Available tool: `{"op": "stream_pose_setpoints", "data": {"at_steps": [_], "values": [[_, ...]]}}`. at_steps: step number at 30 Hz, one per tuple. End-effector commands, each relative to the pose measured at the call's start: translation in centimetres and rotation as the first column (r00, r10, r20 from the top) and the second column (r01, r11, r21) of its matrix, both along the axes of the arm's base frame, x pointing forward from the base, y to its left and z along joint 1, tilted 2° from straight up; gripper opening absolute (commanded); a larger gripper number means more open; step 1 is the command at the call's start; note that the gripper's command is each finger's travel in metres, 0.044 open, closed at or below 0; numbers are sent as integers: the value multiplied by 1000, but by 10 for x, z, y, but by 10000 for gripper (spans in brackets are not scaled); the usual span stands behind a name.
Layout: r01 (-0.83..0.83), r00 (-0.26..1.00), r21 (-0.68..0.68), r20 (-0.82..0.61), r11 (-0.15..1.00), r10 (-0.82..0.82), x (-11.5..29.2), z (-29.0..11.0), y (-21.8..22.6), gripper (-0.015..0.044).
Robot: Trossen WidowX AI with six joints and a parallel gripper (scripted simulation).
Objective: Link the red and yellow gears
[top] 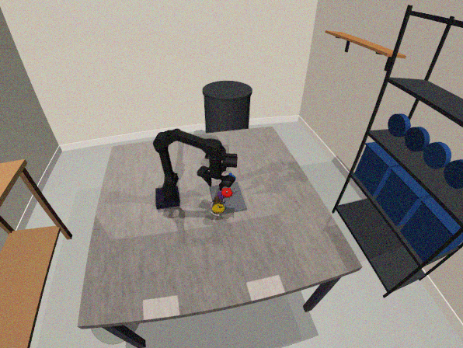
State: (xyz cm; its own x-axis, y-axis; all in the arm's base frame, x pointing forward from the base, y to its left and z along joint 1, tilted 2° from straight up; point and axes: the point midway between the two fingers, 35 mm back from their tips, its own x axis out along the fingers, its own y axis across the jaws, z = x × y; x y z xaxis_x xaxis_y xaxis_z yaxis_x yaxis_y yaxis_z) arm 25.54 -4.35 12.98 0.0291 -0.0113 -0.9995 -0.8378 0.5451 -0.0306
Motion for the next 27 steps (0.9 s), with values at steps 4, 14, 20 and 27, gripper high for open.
{"op": "stream_pose_setpoints", "data": {"at_steps": [4, 14, 20, 27], "values": [[4, 1000, -2, 11, 1000, -4, -1, 12, 0, 440], [4, 1000, -2, 11, 1000, -4, -1, 12, 0, 440], [4, 1000, -2, 11, 1000, -4, -1, 12, 0, 440], [4, 1000, -2, 11, 1000, -4, -1, 12, 0, 440]]}}
